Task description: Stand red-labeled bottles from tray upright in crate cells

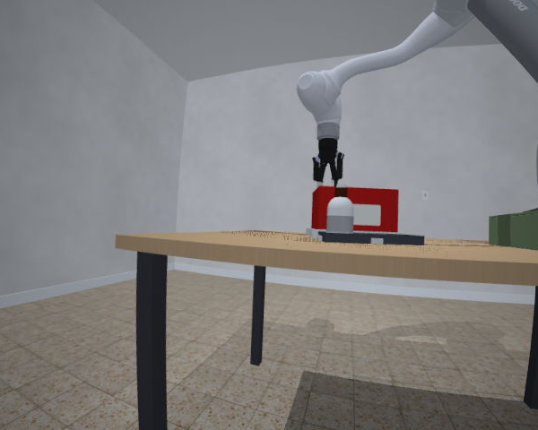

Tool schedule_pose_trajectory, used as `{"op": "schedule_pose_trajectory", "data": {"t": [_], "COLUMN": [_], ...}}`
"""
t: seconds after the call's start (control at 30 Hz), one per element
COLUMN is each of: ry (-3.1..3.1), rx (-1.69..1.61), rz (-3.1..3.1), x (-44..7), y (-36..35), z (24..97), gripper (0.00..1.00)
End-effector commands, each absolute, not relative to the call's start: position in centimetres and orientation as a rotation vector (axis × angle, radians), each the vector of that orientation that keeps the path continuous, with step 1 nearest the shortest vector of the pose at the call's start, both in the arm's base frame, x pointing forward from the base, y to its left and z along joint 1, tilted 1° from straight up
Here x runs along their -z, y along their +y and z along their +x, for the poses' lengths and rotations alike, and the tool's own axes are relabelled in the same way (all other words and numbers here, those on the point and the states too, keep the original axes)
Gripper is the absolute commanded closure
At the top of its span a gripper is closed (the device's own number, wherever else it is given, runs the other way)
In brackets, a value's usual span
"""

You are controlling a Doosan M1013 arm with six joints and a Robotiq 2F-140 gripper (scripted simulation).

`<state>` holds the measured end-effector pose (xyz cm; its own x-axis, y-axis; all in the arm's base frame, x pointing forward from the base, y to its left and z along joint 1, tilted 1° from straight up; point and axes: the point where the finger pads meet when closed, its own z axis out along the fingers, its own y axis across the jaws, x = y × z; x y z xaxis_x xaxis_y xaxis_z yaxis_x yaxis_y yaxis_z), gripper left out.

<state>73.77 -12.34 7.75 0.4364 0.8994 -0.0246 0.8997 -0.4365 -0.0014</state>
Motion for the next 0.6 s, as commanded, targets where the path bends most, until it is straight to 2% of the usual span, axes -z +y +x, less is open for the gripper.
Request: {"op": "schedule_pose_trajectory", "data": {"t": [0.0,0.57], "ry": [1.661,1.661], "rx": [0.033,0.033], "rz": [2.652,2.652], "x": [-8.2,-11.7], "y": [-12.3,-12.3], "z": [73.8,73.8], "gripper": [0.62,0.62]}}
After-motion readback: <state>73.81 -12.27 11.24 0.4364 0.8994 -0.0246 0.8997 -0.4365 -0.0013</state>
